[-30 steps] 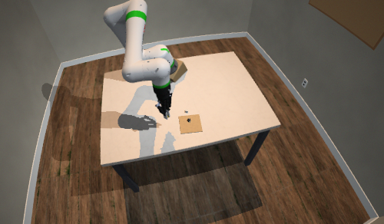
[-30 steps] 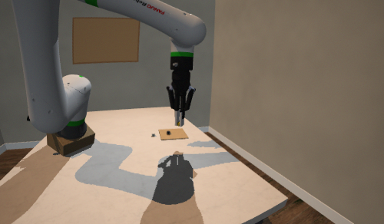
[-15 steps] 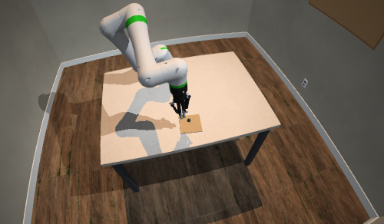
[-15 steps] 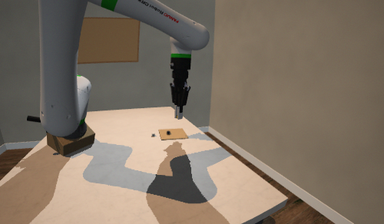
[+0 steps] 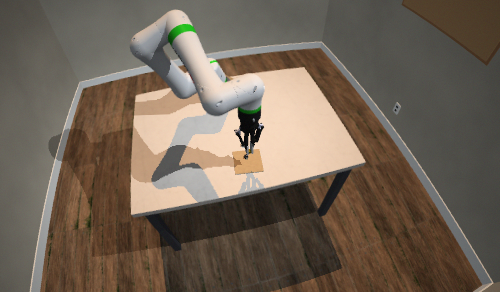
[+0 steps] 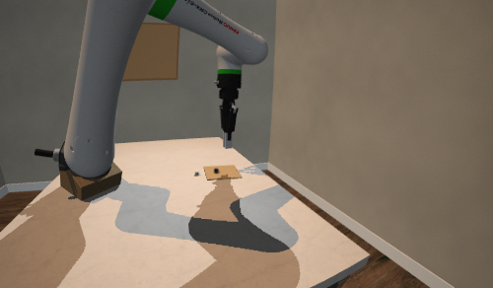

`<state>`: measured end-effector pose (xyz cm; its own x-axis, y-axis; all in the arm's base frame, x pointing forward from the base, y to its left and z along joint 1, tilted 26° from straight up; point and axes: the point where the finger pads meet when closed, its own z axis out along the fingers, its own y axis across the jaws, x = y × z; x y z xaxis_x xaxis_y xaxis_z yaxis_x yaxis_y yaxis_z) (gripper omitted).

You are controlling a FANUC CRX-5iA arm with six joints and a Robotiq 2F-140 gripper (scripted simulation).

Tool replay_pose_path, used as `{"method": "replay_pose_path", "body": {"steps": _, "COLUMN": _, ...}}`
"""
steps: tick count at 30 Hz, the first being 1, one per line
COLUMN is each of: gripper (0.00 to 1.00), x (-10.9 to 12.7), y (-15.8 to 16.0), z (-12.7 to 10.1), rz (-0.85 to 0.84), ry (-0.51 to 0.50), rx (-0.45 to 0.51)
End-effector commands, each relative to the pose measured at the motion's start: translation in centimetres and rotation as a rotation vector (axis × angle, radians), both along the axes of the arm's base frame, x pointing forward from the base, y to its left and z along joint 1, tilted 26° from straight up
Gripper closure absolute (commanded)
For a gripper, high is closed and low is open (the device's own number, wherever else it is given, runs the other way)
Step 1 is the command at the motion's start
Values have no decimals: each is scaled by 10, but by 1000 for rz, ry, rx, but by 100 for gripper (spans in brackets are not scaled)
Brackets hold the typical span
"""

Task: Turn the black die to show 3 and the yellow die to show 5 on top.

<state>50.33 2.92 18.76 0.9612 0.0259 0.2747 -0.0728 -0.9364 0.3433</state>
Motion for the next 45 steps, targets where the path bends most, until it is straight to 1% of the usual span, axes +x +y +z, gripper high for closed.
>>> {"method": "replay_pose_path", "body": {"steps": 1, "gripper": 93, "x": 0, "y": 0, "z": 0, "rz": 0, "ry": 0, "rx": 0}}
{"method": "replay_pose_path", "body": {"steps": 8, "gripper": 93, "x": 0, "y": 0, "z": 0, "rz": 0, "ry": 0, "rx": 0}}
{"method": "replay_pose_path", "body": {"steps": 13, "gripper": 93, "x": 2, "y": -2, "z": -6, "rz": 0, "ry": 0, "rx": 0}}
{"method": "replay_pose_path", "body": {"steps": 17, "gripper": 93, "x": 5, "y": -7, "z": -18, "rz": 0, "ry": 0, "rx": 0}}
{"method": "replay_pose_path", "body": {"steps": 23, "gripper": 93, "x": 13, "y": -16, "z": -42, "rz": 0, "ry": 0, "rx": 0}}
{"method": "replay_pose_path", "body": {"steps": 25, "gripper": 93, "x": 13, "y": -16, "z": -42, "rz": 0, "ry": 0, "rx": 0}}
{"method": "replay_pose_path", "body": {"steps": 34, "gripper": 93, "x": 23, "y": -30, "z": -77, "rz": 0, "ry": 0, "rx": 0}}
{"method": "replay_pose_path", "body": {"steps": 39, "gripper": 93, "x": 25, "y": -33, "z": -85, "rz": 0, "ry": 0, "rx": 0}}
{"method": "replay_pose_path", "body": {"steps": 45, "gripper": 93, "x": 26, "y": -33, "z": -86, "rz": 0, "ry": 0, "rx": 0}}
